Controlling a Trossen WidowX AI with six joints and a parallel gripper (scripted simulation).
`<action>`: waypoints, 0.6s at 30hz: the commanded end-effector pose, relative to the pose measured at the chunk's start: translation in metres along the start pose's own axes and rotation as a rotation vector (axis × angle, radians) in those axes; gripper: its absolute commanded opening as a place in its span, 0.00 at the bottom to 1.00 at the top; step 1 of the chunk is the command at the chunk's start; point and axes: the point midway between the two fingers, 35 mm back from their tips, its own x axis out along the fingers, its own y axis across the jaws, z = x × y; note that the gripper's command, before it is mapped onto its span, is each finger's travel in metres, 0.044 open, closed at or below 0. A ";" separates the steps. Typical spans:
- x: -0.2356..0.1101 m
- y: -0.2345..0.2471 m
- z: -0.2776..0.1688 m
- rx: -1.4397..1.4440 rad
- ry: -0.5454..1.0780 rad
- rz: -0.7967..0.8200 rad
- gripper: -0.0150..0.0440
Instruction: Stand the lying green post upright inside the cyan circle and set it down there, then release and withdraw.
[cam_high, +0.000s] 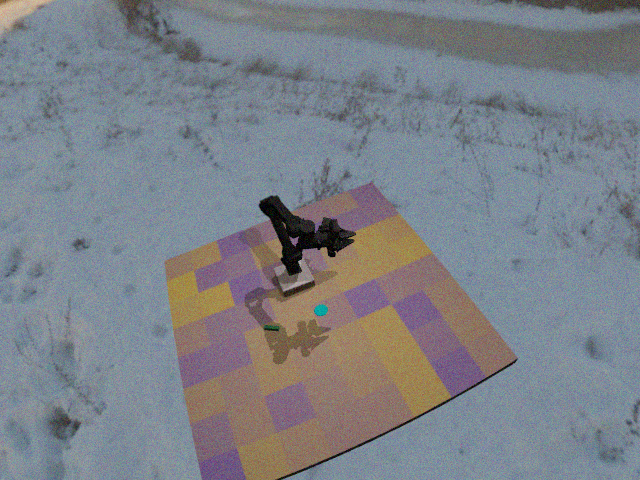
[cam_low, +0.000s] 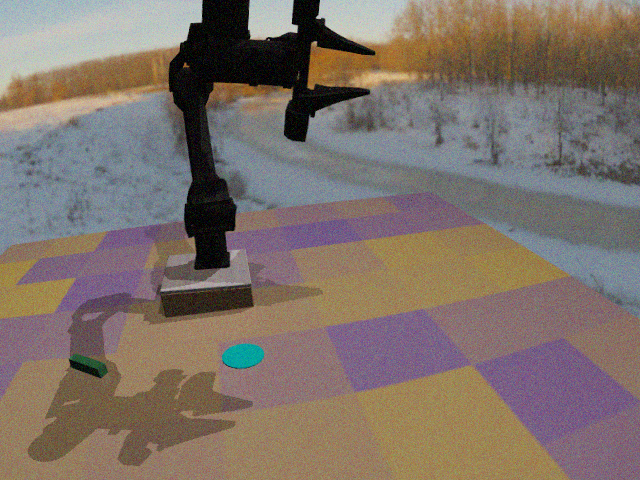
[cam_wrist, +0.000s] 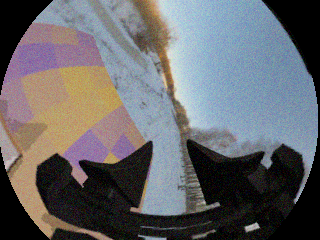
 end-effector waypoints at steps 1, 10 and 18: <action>-0.011 0.007 -0.045 0.094 0.173 0.034 0.65; -0.072 0.051 -0.148 0.383 0.615 0.160 0.65; -0.154 0.108 -0.200 0.660 0.956 0.314 0.65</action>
